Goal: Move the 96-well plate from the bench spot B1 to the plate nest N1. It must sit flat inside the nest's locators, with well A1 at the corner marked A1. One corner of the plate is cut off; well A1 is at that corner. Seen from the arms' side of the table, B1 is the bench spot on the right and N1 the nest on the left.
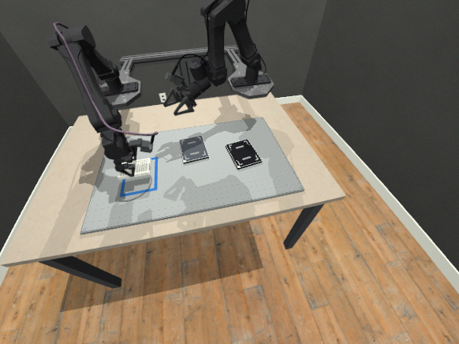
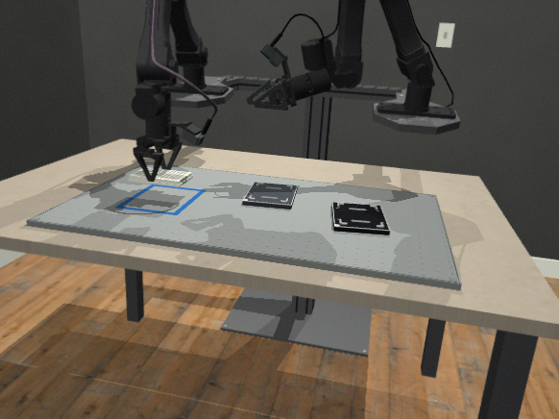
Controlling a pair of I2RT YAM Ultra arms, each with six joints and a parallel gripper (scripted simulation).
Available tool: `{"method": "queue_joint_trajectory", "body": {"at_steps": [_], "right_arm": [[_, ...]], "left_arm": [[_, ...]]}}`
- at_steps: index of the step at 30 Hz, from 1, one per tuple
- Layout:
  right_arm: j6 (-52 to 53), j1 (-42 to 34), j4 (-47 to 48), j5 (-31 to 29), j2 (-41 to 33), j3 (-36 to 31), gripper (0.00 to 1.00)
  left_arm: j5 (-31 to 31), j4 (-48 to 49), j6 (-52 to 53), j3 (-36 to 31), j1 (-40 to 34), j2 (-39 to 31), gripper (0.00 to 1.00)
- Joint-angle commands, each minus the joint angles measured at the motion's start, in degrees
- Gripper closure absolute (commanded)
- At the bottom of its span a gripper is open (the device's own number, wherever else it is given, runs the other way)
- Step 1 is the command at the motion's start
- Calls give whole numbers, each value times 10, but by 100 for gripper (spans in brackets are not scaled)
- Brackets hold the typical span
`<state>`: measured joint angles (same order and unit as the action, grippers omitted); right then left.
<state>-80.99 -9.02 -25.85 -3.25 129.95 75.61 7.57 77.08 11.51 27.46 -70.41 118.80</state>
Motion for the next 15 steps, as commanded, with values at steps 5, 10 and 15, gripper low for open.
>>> {"method": "queue_joint_trajectory", "body": {"at_steps": [5, 10, 15], "right_arm": [[-16, -2, 54, 14, 40, 21, 21], [-16, -2, 49, 14, 62, 29, 21], [-14, -2, 47, 14, 57, 30, 21]], "left_arm": [[-6, 5, -6, -8, 1, -8, 0], [-6, 5, -6, -8, 1, -8, 0], [-6, 5, -6, -8, 1, -8, 0]]}}
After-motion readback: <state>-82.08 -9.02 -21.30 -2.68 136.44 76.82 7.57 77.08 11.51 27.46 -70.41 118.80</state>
